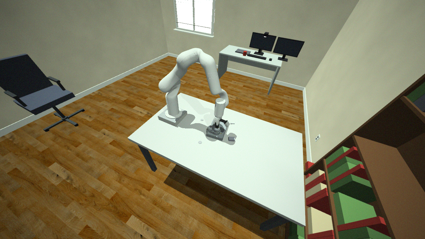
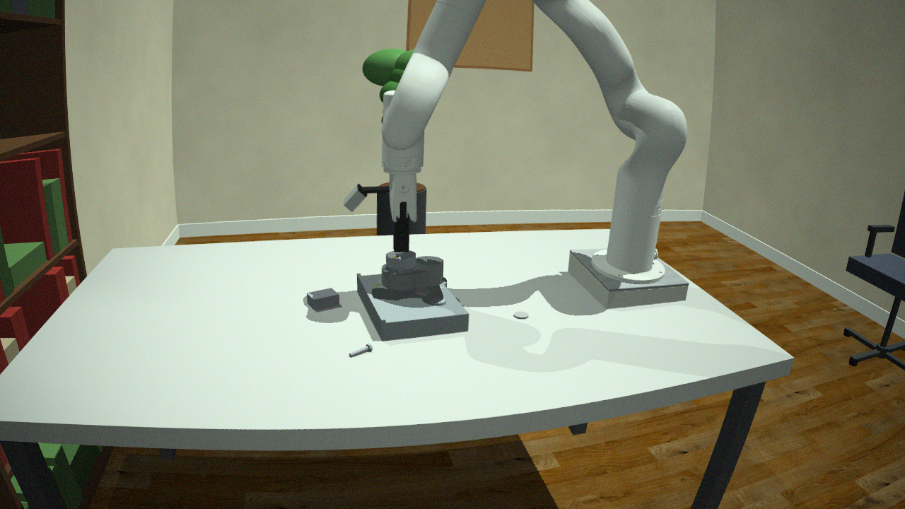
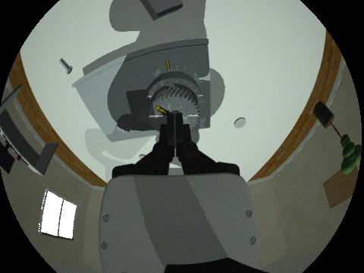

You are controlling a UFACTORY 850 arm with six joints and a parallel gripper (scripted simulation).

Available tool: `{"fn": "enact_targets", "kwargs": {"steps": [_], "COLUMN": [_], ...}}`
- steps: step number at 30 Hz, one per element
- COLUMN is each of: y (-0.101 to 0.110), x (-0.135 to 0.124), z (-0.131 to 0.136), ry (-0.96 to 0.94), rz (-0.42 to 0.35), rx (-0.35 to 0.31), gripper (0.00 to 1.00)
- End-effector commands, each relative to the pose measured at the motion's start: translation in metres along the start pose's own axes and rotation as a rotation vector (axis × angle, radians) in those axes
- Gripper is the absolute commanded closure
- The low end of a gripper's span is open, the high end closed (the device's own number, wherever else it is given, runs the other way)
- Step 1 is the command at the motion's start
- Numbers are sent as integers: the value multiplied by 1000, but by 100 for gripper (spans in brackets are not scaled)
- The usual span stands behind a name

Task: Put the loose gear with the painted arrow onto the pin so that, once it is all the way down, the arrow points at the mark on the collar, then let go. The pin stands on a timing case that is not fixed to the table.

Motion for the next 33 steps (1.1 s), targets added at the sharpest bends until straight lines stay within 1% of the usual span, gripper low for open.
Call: {"fn": "enact_targets", "kwargs": {"steps": [1,11,21,33], "y": [1,1,1,-1], "x": [1,-3,-25,-26], "z": [0,0,4,4], "ry": [0,0,0,0], "rz": [2,2,2,2], "rx": [1,1,1,1], "gripper": [100,100,100,100]}}
Point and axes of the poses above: the point where the finger pads meet when closed, its own y axis back along the fingers, its own z axis across the jaws, x = y × z, the point moved 3 cm from there along y, back along the fingers, and after that the axes turned 15 degrees about -y, right-handed, at the moved point
